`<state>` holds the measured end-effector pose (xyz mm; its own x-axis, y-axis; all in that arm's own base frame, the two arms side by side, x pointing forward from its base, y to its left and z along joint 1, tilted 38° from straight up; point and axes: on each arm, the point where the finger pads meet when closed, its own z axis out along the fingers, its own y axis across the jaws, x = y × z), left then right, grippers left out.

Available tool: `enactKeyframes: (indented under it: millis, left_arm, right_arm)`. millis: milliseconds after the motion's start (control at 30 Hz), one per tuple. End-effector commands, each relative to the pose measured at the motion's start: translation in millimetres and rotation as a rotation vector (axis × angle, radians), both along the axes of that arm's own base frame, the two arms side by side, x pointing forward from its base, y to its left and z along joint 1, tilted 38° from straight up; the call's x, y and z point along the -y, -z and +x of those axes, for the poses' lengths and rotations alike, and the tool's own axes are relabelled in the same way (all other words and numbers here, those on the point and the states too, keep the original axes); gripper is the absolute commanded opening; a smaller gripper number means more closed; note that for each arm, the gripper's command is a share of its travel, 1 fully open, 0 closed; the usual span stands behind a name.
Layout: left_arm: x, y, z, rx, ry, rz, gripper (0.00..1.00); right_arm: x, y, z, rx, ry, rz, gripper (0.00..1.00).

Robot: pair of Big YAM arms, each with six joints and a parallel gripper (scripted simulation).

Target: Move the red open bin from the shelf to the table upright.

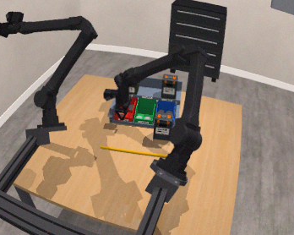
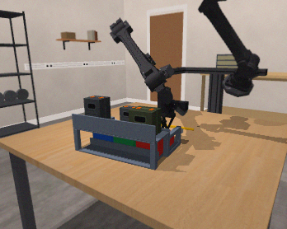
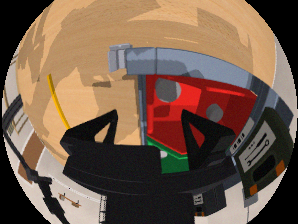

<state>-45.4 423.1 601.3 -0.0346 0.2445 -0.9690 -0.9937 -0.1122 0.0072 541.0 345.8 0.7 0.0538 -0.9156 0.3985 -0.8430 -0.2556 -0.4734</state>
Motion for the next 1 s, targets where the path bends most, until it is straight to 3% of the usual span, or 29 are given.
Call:
enactKeyframes:
  millis: [0, 967]
  left_arm:
    - [14.1, -37.5, -3.0, 0.001, -0.006, 0.052, 1.00]
    - [14.1, -37.5, -3.0, 0.001, -0.006, 0.052, 1.00]
  right_arm:
    - [-13.3, -13.4, 15.6, 0.036, -0.006, 0.036, 0.90]
    - [-14.0, -13.1, 17.4, 0.036, -0.006, 0.036, 0.90]
